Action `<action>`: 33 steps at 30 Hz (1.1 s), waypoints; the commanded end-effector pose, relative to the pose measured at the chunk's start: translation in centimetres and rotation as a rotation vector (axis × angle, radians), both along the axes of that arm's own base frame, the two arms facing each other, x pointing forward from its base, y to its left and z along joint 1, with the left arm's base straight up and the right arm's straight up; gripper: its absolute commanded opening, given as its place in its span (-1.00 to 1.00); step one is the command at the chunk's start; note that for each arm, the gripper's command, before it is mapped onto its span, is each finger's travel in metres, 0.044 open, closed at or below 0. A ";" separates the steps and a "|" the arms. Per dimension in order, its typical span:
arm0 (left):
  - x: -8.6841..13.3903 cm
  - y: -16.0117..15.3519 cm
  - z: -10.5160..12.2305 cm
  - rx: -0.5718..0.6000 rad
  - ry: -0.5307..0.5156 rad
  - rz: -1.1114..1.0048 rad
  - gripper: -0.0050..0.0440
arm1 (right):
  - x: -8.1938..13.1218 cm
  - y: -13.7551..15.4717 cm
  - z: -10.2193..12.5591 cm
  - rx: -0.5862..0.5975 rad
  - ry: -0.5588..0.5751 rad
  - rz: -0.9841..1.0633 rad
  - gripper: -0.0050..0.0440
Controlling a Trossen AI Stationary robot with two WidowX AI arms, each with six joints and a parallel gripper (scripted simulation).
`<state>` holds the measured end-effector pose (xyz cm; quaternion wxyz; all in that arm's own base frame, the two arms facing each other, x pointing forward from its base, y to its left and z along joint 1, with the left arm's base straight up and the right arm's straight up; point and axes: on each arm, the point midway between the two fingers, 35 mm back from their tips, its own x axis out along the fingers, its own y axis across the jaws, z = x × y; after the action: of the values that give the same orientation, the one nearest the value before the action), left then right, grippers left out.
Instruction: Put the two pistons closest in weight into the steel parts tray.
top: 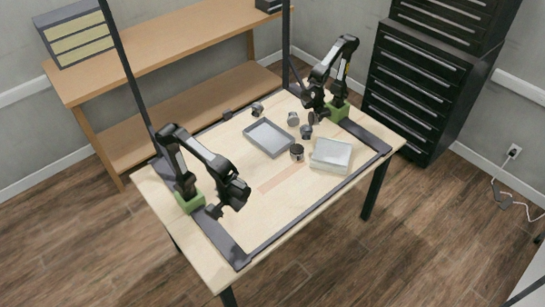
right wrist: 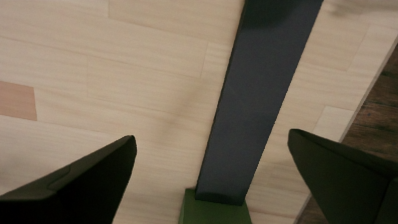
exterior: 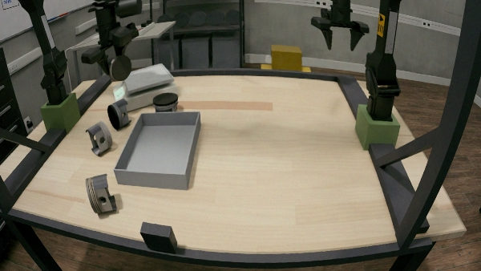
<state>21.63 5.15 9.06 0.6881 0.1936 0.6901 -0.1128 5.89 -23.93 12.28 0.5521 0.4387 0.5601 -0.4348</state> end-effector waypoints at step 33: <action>1.8 12.7 2.8 -0.089 -0.064 0.829 -0.15 | 0.2 -0.5 0.8 -0.031 -0.011 0.006 0.84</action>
<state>22.71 17.39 10.44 0.6924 -0.1118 0.7016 0.1258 5.89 -23.93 12.28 0.5521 0.4387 0.5601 -0.4348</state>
